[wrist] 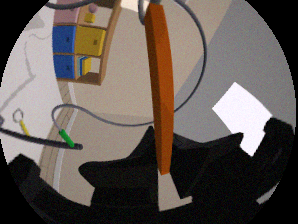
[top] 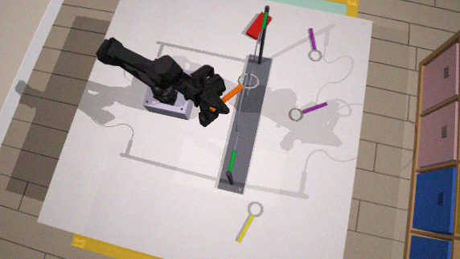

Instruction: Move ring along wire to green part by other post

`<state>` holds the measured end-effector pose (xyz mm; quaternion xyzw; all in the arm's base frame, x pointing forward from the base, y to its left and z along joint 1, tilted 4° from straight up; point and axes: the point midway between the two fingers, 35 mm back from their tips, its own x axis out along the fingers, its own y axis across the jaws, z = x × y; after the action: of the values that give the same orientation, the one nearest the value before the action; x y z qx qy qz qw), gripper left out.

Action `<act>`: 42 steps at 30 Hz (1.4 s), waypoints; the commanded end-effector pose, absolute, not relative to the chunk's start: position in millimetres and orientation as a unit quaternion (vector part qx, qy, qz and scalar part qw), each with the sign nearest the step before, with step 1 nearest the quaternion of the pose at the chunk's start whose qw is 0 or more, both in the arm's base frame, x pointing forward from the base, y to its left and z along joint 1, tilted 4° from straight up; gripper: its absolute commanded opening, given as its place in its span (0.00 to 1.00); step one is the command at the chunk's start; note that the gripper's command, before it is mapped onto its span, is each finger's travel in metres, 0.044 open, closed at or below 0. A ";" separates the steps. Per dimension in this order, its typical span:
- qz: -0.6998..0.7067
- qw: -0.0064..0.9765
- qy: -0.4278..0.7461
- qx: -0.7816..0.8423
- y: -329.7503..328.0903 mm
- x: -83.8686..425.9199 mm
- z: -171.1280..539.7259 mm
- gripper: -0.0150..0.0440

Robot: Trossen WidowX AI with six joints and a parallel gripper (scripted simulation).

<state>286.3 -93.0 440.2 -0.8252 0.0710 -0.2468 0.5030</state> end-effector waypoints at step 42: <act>-0.248 0.508 0.076 -0.822 -120.5 287.5 402.1 0.00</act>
<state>287.6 -116.0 409.9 -0.8336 0.0677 -0.2494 0.4882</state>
